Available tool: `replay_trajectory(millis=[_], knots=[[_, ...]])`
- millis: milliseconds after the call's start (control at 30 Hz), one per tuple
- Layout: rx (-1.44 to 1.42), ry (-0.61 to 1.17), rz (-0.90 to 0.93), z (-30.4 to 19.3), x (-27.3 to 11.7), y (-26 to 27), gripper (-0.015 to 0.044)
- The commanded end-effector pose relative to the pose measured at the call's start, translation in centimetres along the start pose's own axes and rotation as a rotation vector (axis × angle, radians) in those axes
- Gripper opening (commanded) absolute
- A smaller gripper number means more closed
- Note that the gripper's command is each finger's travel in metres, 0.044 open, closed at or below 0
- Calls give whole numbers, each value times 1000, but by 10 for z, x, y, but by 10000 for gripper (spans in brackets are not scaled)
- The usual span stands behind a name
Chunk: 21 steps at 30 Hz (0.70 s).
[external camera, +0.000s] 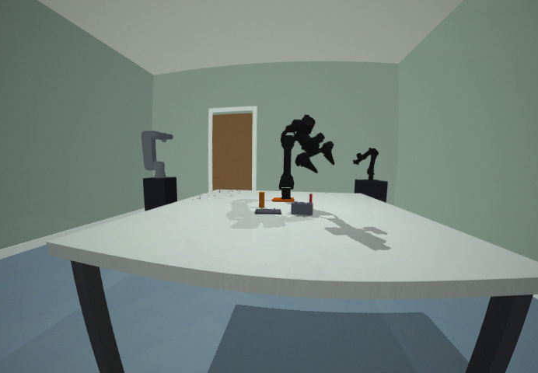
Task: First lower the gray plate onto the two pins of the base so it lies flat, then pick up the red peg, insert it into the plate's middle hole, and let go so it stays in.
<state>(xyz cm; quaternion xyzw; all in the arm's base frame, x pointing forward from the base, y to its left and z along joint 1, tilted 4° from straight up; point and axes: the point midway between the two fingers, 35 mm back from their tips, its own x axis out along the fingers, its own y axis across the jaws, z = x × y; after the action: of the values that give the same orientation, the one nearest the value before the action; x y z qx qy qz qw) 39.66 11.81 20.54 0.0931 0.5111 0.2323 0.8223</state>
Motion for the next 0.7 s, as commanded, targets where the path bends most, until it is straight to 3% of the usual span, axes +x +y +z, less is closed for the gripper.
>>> replay_trajectory(millis=[0, 200, 667], knots=[[-716, 491, -171, -48, 1, -58, 440], [-1024, 710, -102, -63, -7, -74, 440], [-1035, 718, -98, -63, -7, -75, 440]])
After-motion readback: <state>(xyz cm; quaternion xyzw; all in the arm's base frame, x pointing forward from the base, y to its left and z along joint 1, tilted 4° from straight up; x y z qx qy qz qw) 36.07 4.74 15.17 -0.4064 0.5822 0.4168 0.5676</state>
